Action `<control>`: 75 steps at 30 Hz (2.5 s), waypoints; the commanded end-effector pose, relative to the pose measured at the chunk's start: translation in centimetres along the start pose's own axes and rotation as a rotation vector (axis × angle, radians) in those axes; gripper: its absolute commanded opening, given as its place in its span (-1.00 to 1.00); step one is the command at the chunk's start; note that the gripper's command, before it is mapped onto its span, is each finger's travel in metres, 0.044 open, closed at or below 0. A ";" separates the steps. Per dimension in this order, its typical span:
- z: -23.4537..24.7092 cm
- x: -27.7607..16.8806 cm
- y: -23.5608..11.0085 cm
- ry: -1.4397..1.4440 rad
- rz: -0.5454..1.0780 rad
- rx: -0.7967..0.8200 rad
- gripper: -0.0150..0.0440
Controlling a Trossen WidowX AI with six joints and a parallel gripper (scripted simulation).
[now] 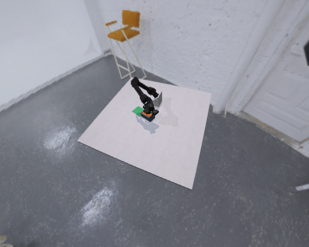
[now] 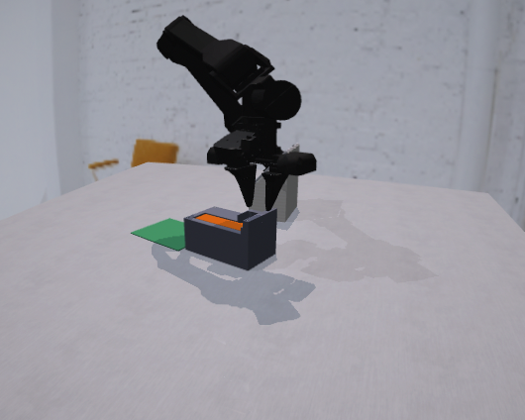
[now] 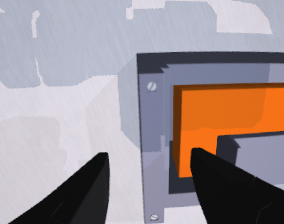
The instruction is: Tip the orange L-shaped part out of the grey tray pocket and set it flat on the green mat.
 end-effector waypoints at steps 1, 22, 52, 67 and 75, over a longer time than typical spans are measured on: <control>-0.5 -0.4 3.1 -0.008 0.013 -0.023 0.12; -0.5 -0.4 5.7 -0.008 0.013 -0.024 0.12; -0.1 -0.5 6.2 -0.006 0.013 -0.018 0.12; -0.3 -0.3 -4.3 -0.009 0.015 -0.020 0.12; -0.2 -0.1 -4.6 -0.009 -0.008 -0.008 0.12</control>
Point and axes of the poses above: the point midway between the two fingers, 35 mm back from their tips, its own y axis out along the fingers, its own z axis across the jaws, x = y × z, the point moved 7 cm from there along -y, back along the fingers, and after that the axes turned 1 degree about -y, right-handed, at the moved point
